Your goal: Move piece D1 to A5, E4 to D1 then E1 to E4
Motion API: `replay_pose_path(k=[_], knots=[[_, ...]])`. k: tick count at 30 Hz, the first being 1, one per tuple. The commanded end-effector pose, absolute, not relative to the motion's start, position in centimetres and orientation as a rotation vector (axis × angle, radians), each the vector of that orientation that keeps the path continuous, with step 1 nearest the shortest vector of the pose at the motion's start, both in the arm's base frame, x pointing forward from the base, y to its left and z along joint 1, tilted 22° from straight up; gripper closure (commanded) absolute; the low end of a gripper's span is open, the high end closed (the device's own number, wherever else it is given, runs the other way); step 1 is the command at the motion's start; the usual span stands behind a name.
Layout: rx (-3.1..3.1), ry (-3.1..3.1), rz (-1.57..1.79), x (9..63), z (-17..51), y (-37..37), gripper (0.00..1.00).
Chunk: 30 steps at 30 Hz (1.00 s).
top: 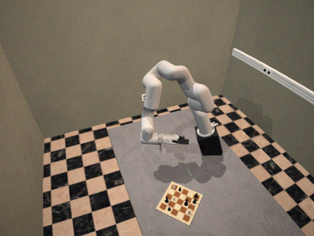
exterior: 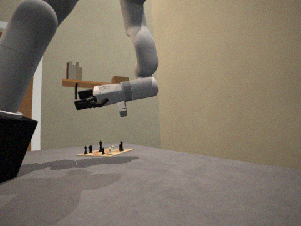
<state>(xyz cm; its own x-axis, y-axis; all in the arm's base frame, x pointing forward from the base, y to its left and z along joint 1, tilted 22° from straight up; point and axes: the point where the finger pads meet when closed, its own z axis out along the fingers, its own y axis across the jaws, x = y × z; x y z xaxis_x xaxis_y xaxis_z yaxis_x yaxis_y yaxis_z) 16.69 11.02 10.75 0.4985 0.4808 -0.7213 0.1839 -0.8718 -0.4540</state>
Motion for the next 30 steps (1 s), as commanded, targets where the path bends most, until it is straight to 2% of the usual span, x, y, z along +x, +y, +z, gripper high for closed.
replay_pose_path(k=[1, 21, 30], knots=[[-2.429, -0.560, 1.314, 16.7, 10.8, 11.1, 0.00], [-2.425, -0.573, 1.304, 17.0, 10.8, 11.1, 0.00], [-2.338, -0.824, 1.117, 21.4, 10.1, 12.2, 0.00]])
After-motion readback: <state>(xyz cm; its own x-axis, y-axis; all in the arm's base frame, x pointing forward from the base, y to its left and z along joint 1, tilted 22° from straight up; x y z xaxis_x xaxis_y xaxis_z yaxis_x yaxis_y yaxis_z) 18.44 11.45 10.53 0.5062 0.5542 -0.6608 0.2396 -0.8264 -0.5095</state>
